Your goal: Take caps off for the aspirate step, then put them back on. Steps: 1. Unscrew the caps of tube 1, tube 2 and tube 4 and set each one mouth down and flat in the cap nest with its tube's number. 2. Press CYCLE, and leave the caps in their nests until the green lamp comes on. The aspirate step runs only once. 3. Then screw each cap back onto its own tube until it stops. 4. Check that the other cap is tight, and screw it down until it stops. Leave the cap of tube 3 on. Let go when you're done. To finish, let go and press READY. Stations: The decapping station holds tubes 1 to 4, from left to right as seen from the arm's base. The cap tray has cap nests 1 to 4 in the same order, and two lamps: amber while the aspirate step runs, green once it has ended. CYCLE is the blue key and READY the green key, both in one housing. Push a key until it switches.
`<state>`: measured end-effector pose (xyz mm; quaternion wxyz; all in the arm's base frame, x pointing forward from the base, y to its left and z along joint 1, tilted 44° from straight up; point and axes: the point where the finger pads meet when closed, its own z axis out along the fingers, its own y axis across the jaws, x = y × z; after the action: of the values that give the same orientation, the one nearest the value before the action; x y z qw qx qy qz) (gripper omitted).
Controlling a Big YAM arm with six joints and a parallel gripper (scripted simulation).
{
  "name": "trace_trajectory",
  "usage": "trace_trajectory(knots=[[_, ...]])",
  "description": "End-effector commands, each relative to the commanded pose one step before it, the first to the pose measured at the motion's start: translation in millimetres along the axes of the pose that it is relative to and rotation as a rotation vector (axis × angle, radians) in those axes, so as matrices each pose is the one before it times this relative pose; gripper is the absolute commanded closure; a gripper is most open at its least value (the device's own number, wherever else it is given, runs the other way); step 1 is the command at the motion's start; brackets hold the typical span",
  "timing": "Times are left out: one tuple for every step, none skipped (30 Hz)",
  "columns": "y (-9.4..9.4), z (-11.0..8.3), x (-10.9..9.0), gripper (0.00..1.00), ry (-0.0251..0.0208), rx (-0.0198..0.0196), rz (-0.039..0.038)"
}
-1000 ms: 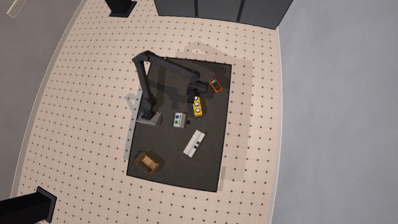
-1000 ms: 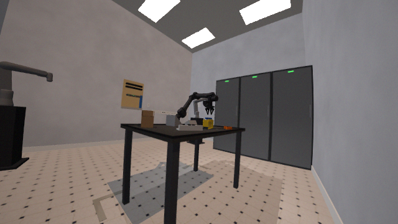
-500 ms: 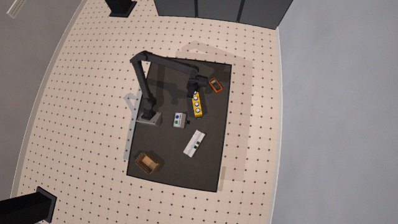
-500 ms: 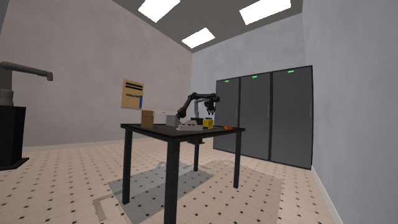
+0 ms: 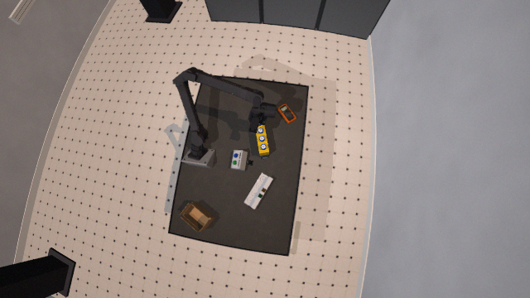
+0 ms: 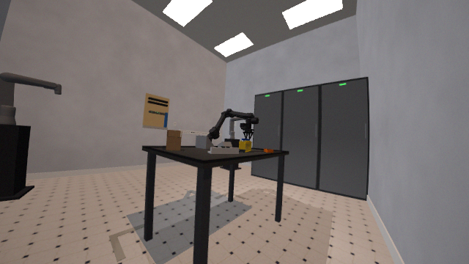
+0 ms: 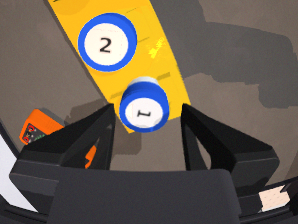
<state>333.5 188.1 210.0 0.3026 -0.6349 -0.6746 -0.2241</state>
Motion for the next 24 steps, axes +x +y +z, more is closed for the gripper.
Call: trace_trajectory(knots=[[15.6,-3.56,14.95,0.51,0.00443,-0.02385,-0.02007],[-1.79,1.71,-1.99,0.51,-0.0008,0.00466,0.00459],[-2.28,2.16,-2.52,0.51,-0.00102,0.00591,0.00583],[-0.88,0.84,-0.98,0.51,-0.00039,0.00229,0.00226],[-0.02,0.02,-0.02,0.51,-0.00001,0.00006,0.00006],[-0.09,0.0,-0.02,0.51,-0.00005,0.00031,0.0003],[-0.29,-0.03,-0.13,0.51,-0.00017,0.0009,0.00087],[0.06,0.58,-0.24,0.51,0.00005,-0.00023,-0.00021],[-0.26,0.49,-0.32,0.51,-0.00014,0.00082,0.00081],[-0.24,0.48,-0.31,0.51,-0.00014,0.00079,0.00077],[-0.31,0.54,-0.39,0.51,-0.00017,0.00095,0.00094],[-0.41,0.62,-0.48,0.51,-0.00021,0.00117,0.00115],[-0.49,0.68,-0.55,0.51,-0.00024,0.00133,0.00131],[-0.61,0.77,-0.66,0.51,-0.00028,0.00158,0.00156],[0.0,0.0,0.0,0.51,0.0,0.0,0.0],[0.0,0.0,0.0,0.51,0.0,0.0,0.0],[0.0,0.01,0.0,0.51,0.0,0.00001,-0.00104],[-1.95,2.31,-2.11,0.51,-0.00089,0.00495,0.00594],[-2.0,2.35,-2.16,0.51,-0.00093,0.00505,0.00498],[-0.45,0.87,-0.43,0.51,-0.00021,0.001,0.00099],[-0.06,0.5,0.02,0.51,-0.00003,0.0,0.0],[-0.06,0.5,0.05,0.51,-0.00004,0.0,0.0],[0.62,-0.12,0.82,0.51,0.00028,-0.00172,-0.00169],[1.29,-0.72,1.45,0.51,0.00059,-0.00335,-0.0033]])
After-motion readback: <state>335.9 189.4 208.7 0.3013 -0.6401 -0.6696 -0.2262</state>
